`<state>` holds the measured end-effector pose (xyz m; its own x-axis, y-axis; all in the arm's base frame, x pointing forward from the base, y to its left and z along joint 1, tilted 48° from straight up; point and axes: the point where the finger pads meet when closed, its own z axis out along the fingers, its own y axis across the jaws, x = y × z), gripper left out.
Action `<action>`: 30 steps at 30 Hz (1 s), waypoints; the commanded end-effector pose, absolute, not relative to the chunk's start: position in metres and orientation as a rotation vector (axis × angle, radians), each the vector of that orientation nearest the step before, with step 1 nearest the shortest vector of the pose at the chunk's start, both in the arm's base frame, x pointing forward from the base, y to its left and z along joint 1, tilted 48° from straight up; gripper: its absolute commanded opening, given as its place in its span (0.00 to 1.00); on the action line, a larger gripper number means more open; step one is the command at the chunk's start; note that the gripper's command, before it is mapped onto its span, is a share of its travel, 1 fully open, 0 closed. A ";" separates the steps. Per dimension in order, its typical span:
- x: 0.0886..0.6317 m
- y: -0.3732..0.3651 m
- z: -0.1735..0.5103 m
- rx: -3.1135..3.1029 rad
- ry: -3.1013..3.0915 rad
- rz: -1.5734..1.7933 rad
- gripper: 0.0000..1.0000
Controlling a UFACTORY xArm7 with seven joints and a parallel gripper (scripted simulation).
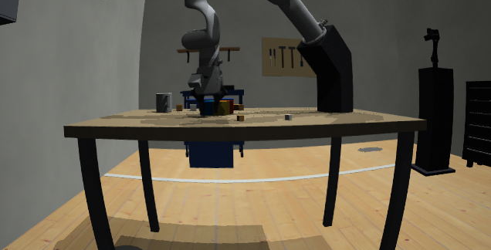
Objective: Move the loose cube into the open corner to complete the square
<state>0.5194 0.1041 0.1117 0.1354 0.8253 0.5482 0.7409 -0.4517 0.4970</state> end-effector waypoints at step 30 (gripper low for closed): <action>0.519 0.096 0.108 2.284 1.582 1.220 0.50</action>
